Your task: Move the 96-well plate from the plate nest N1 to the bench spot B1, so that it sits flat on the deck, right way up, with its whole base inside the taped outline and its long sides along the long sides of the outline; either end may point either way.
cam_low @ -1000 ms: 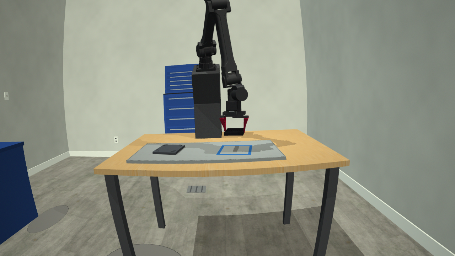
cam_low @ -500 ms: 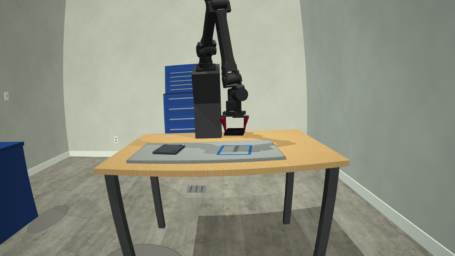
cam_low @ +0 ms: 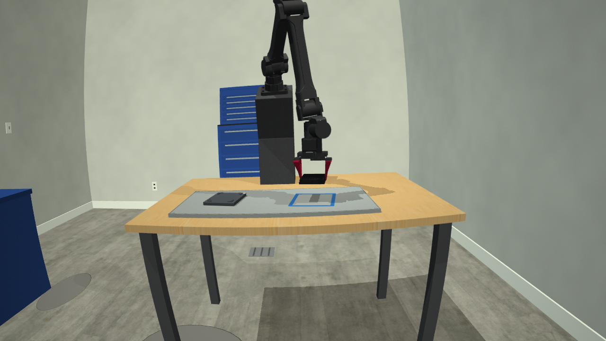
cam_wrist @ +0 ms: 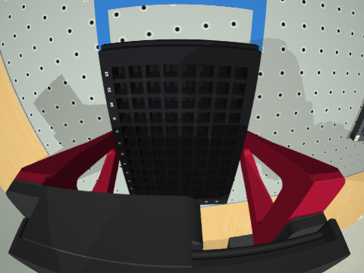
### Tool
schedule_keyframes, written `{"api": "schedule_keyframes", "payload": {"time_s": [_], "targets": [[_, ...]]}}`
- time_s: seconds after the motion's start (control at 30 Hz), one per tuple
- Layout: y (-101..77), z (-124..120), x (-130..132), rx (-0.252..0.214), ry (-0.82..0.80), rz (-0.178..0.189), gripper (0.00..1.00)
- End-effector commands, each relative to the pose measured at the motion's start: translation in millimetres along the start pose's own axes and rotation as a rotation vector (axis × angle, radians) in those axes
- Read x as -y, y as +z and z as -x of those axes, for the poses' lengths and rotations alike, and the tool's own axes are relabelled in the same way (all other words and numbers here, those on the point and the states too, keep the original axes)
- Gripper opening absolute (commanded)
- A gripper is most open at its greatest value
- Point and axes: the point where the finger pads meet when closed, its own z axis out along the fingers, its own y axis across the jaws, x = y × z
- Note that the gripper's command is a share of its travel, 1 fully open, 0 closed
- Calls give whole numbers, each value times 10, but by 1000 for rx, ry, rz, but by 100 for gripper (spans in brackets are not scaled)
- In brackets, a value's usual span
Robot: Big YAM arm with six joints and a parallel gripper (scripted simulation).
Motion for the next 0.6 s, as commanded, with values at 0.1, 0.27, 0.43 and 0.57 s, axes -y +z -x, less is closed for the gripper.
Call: {"api": "schedule_keyframes", "payload": {"time_s": [0.1, 0.27, 0.43, 0.57], "targets": [[66, 78, 12, 17, 0, 5, 0], [146, 74, -22, 16, -5, 8, 0], [234, 83, 15, 16, 1, 5, 0], [296, 72, -10, 16, -4, 7, 0]]}}
